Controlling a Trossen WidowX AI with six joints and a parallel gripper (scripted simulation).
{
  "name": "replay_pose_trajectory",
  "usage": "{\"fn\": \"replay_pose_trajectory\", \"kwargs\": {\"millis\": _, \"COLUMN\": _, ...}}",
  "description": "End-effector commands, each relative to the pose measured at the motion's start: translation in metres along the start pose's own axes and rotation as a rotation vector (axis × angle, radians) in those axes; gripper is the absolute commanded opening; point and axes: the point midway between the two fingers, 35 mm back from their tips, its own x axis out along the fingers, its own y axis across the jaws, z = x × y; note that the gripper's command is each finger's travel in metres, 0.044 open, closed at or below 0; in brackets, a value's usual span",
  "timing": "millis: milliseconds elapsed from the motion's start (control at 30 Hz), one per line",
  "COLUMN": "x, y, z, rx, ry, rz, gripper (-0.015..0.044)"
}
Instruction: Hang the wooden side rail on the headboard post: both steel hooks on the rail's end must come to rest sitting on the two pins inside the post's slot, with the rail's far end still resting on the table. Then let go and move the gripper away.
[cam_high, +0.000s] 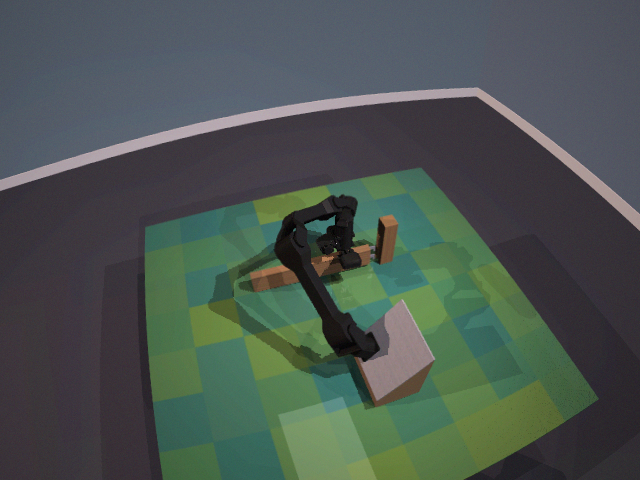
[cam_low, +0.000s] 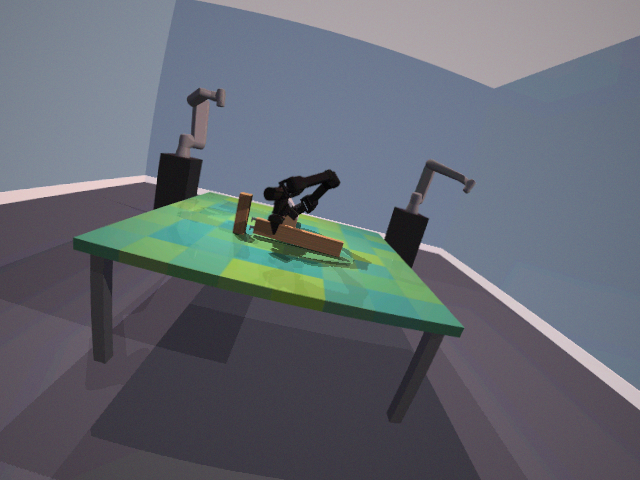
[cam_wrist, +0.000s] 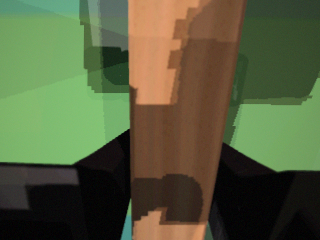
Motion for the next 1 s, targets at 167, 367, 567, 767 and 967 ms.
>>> {"fn": "replay_pose_trajectory", "kwargs": {"millis": 167, "x": -0.0082, "y": -0.0028, "z": -0.0005, "rx": -0.006, "ry": 0.004, "rz": -0.017, "gripper": 0.0}}
{"fn": "replay_pose_trajectory", "kwargs": {"millis": 367, "x": -0.0092, "y": -0.0027, "z": -0.0005, "rx": -0.006, "ry": 0.004, "rz": -0.017, "gripper": 0.0}}
{"fn": "replay_pose_trajectory", "kwargs": {"millis": 567, "x": -0.0102, "y": -0.0027, "z": -0.0005, "rx": -0.006, "ry": 0.004, "rz": -0.017, "gripper": 0.0}}
{"fn": "replay_pose_trajectory", "kwargs": {"millis": 767, "x": -0.0112, "y": -0.0027, "z": -0.0005, "rx": -0.006, "ry": 0.004, "rz": -0.017, "gripper": 0.0}}
{"fn": "replay_pose_trajectory", "kwargs": {"millis": 967, "x": -0.0123, "y": -0.0027, "z": -0.0005, "rx": -0.006, "ry": 0.004, "rz": -0.017, "gripper": 0.0}}
